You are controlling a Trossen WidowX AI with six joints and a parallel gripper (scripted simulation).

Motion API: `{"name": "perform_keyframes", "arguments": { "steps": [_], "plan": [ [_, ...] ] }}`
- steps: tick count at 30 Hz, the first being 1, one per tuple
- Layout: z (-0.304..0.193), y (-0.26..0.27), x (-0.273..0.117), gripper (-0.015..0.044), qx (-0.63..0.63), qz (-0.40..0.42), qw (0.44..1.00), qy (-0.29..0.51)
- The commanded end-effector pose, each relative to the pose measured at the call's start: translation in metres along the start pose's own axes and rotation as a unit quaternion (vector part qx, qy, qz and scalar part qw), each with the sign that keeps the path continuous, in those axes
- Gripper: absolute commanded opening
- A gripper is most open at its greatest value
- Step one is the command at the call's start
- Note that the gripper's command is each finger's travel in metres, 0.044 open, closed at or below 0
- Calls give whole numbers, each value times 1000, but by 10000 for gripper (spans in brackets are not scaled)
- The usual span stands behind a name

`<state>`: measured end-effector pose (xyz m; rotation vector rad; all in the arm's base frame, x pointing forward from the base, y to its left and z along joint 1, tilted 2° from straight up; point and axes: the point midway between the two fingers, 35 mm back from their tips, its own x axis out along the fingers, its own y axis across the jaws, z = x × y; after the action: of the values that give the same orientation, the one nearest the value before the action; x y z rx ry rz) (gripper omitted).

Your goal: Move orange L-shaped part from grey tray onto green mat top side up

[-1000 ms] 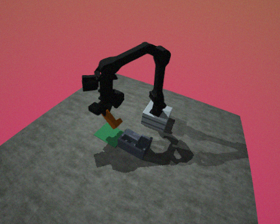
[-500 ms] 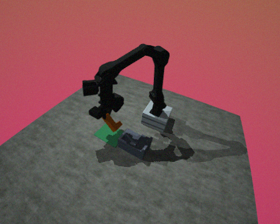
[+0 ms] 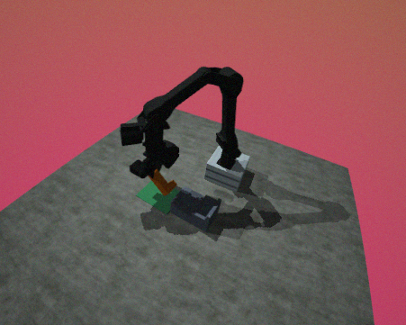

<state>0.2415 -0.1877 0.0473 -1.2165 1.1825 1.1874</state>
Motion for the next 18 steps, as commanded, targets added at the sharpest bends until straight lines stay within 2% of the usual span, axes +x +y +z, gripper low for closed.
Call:
{"name": "perform_keyframes", "arguments": {
  "steps": [1,18],
  "plan": [
    [0,1,8,0,-1,4,1000,-1],
    [1,2,29,0,-1,4,1000,-1]
  ]
}}
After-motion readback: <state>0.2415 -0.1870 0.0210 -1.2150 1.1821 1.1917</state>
